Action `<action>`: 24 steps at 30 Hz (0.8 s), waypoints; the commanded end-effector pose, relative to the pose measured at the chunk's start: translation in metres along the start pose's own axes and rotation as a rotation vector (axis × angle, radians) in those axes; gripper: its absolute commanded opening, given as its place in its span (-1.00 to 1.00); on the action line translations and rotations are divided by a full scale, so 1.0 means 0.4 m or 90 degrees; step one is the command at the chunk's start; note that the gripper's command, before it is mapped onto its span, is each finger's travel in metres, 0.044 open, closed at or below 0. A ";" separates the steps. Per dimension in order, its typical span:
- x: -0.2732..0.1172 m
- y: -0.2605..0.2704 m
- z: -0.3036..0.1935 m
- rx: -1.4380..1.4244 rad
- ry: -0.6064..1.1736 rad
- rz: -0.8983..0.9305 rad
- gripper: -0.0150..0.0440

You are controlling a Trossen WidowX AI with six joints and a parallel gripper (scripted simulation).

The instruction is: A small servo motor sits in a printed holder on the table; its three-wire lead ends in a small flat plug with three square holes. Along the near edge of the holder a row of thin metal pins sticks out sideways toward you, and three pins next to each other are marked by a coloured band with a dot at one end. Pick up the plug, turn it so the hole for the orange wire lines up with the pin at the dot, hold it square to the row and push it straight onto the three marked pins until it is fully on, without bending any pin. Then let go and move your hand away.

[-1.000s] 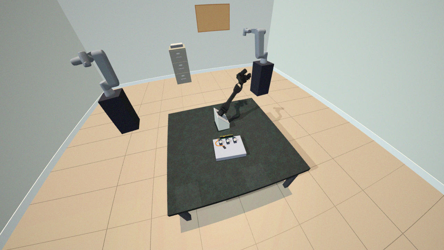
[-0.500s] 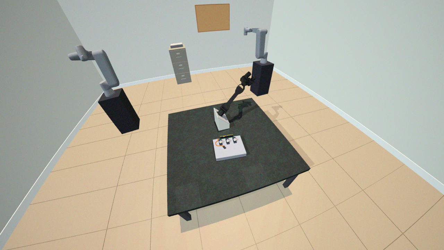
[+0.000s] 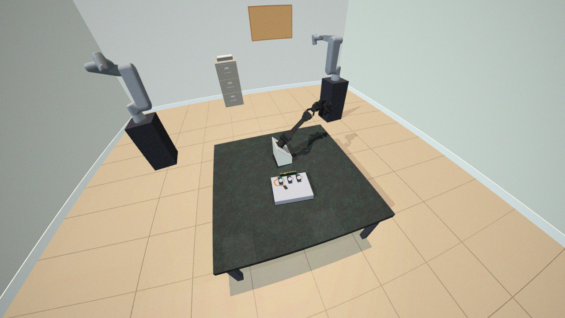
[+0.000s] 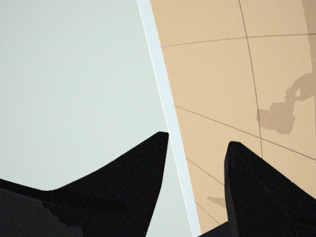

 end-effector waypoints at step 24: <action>0.153 -0.002 0.410 -0.324 -0.158 0.003 -0.10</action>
Point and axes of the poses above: the point midway between the two fingers, 35 mm back from their tips, its own x axis out along the fingers, its own y axis across the jaws, z = x × y, the point moved 5 cm from there along -x, back along the fingers, and after that the axes turned 12 degrees about -x, right-handed, at the moved point
